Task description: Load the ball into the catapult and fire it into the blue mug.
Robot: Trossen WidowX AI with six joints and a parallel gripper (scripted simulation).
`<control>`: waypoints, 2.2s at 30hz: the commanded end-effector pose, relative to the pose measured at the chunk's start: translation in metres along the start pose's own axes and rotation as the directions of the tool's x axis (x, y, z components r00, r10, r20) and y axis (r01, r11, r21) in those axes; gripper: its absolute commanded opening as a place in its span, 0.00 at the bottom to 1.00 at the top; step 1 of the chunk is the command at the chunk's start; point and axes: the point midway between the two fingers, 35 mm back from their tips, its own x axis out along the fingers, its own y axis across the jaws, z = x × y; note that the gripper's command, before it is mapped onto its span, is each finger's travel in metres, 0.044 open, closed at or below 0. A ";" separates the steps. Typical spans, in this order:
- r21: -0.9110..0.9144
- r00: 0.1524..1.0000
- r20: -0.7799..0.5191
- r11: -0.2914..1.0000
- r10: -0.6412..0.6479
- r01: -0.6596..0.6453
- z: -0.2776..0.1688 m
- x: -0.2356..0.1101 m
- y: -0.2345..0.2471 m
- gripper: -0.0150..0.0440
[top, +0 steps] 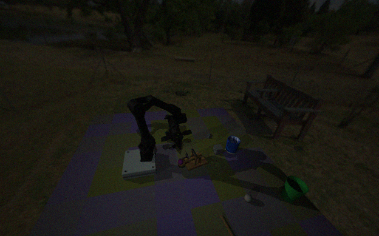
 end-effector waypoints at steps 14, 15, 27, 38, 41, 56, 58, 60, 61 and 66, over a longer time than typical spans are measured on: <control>-0.015 1.000 -0.006 1.000 0.007 -0.007 0.022 0.022 -0.001 0.25; -0.015 1.000 -0.006 1.000 0.007 -0.007 0.023 0.023 -0.001 0.25; -0.015 1.000 -0.006 1.000 0.007 -0.007 0.037 0.037 0.000 0.25; -0.015 1.000 -0.006 1.000 0.008 -0.008 0.050 0.050 0.002 0.25; -0.015 1.000 -0.006 1.000 0.008 -0.008 0.053 0.054 0.003 0.25; -0.016 1.000 -0.006 1.000 0.008 -0.008 0.075 0.078 0.008 0.25; -0.016 1.000 -0.006 1.000 0.008 -0.008 0.077 0.079 0.008 0.25; -0.016 1.000 -0.006 1.000 0.008 -0.008 0.077 0.079 0.008 0.25; -0.016 1.000 -0.005 1.000 0.008 -0.008 0.076 0.077 0.007 0.25; -0.010 1.000 0.005 1.000 -0.001 0.001 0.061 0.014 -0.007 0.25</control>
